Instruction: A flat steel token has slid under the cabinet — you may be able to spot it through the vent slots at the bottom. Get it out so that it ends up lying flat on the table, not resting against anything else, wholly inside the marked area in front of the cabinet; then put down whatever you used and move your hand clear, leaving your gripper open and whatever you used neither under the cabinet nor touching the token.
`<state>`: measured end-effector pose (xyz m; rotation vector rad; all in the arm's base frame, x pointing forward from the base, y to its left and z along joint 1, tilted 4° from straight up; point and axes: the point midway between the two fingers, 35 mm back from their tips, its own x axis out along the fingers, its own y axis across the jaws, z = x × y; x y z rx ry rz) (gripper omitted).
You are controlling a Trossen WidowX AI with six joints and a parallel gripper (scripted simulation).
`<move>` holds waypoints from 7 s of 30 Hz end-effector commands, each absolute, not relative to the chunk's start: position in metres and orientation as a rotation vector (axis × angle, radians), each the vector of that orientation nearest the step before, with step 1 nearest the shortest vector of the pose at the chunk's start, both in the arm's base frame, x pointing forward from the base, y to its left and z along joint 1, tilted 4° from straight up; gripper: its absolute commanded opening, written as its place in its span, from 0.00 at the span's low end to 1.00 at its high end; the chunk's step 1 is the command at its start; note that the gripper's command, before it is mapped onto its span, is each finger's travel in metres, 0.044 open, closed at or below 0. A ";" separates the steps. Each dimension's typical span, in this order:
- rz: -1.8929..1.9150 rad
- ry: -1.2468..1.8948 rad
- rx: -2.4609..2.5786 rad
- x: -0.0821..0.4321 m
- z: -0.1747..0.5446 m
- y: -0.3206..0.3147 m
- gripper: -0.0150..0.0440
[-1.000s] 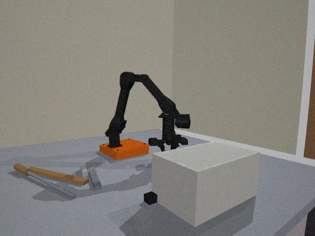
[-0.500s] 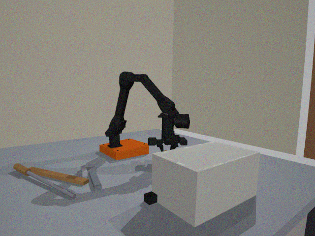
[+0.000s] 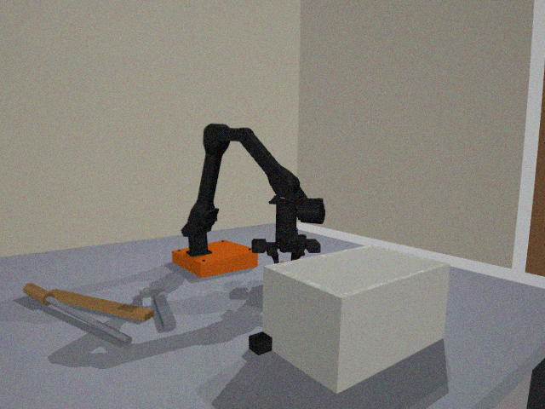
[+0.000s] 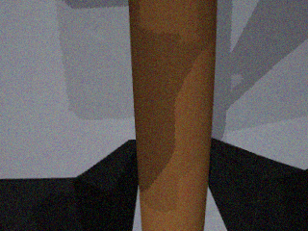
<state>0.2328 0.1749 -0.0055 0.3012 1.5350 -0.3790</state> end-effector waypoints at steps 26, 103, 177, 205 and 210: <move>-0.382 1.530 0.302 0.244 -0.003 0.140 0.25; -0.388 1.526 0.296 0.262 0.001 0.057 0.25; -0.394 1.525 0.291 0.261 0.006 -0.021 0.25; -0.396 1.524 0.289 0.260 0.008 -0.049 0.25; -0.396 1.524 0.288 0.259 0.009 -0.054 0.25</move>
